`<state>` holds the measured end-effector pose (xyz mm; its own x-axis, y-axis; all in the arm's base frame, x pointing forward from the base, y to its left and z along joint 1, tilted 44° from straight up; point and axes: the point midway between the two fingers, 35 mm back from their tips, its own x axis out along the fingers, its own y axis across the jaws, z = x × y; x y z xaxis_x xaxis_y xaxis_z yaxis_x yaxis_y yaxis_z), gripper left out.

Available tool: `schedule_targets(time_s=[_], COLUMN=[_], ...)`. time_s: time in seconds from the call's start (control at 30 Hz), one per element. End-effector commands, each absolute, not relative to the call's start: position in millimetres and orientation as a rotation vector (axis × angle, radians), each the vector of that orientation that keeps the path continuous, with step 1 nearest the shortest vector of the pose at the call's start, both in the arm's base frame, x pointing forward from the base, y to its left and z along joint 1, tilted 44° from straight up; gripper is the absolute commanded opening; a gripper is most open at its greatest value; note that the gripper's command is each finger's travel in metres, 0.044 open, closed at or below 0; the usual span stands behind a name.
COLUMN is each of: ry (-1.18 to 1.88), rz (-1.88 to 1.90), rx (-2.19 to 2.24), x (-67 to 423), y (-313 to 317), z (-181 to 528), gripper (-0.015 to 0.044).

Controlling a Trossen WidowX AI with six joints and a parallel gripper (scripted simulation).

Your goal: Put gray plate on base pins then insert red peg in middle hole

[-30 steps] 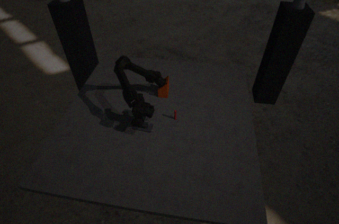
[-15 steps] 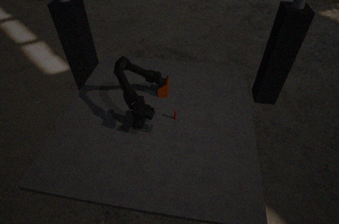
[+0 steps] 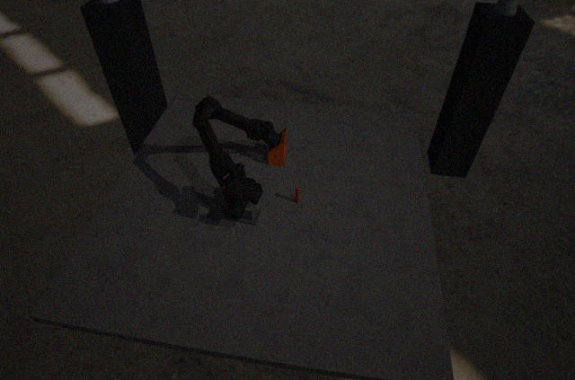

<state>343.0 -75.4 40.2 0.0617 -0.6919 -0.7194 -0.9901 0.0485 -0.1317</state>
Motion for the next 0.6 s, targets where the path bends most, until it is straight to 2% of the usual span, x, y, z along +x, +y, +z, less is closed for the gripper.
schedule_targets(time_s=[0.0,0.4,0.57], ry=[1.691,1.691,1.689], rz=[0.596,0.596,0.599], rx=[-1.705,-1.705,-1.704], x=[343.1,343.1,344.6], y=[-75.4,-75.4,-67.3], z=[40.5,40.5,47.5], gripper=[0.0131,0.044,0.044])
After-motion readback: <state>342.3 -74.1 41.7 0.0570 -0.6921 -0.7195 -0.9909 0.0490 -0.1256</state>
